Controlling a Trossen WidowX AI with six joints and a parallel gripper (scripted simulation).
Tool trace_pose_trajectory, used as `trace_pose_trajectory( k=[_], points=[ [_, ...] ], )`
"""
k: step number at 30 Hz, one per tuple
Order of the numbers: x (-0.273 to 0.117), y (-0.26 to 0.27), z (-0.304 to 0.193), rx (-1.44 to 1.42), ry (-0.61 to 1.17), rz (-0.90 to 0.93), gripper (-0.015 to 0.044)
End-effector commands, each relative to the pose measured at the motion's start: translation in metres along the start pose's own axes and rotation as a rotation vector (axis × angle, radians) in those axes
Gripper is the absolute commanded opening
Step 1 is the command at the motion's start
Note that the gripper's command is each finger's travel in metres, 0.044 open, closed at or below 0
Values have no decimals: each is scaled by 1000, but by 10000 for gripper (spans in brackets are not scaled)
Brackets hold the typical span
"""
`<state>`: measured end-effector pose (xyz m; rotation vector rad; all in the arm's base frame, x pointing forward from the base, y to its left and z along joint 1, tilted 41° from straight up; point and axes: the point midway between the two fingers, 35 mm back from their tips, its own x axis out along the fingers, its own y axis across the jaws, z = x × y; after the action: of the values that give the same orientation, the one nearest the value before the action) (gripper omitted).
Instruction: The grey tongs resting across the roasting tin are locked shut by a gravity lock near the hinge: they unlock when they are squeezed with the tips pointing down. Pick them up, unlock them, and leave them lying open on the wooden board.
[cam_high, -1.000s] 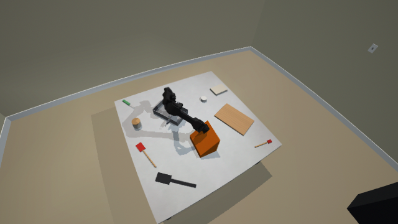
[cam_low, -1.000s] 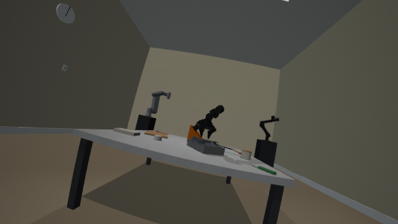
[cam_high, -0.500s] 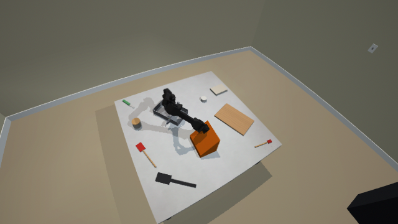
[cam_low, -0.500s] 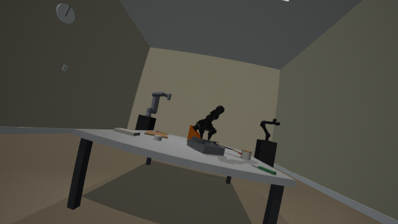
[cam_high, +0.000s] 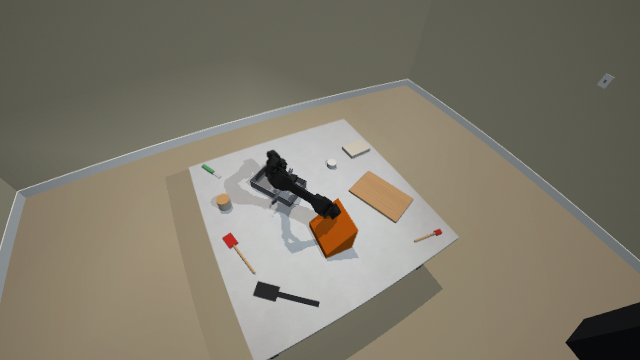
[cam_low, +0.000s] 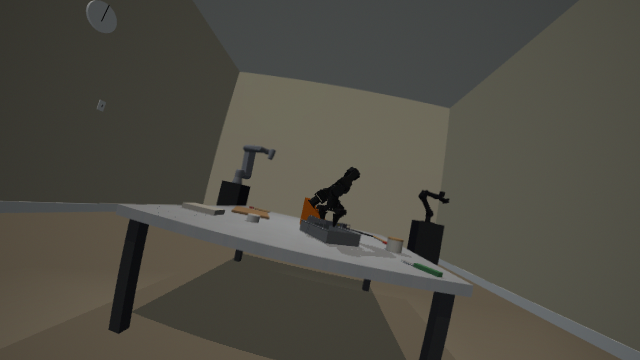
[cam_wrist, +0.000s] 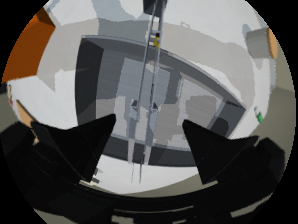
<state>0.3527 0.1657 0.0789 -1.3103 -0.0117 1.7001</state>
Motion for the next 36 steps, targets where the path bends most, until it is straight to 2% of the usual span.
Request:
trace_pose_trajectory(
  k=[1,19,29,36],
  points=[
    [9,4,0,12,-5,12,440],
    [33,6,2,12,-7,10,440],
    [29,2,2,1,-5,0,177],
    [29,2,2,1,-5,0,131]
  ],
)
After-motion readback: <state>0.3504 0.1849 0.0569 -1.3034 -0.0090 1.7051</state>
